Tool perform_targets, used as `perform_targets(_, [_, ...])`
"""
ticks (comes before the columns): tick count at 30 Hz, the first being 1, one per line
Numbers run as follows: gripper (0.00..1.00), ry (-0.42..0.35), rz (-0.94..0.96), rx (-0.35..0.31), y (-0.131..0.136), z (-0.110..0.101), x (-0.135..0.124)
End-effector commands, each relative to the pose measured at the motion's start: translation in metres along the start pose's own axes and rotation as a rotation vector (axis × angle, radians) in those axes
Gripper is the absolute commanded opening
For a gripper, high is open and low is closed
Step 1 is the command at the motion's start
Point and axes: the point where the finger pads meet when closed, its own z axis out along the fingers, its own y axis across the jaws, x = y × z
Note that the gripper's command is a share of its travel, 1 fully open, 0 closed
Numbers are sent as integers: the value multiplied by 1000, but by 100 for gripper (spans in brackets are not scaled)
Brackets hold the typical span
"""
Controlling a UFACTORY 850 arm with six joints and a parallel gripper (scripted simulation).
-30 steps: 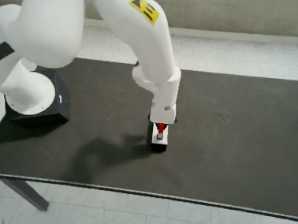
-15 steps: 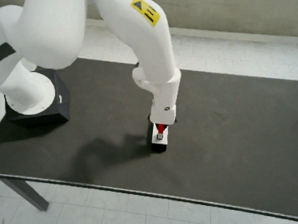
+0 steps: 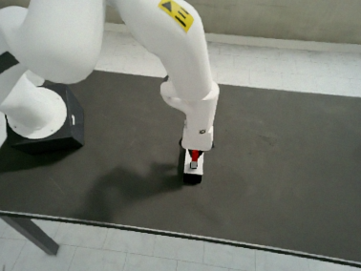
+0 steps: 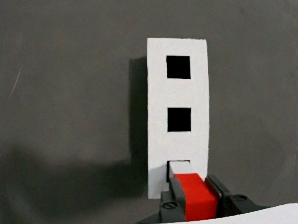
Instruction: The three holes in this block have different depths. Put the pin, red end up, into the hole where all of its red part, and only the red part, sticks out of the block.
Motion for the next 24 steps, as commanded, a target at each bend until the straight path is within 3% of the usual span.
perform_targets(1, [0,0,0,-2,1,-1,0])
perform_targets(24, [0,0,0,-2,1,3,-1])
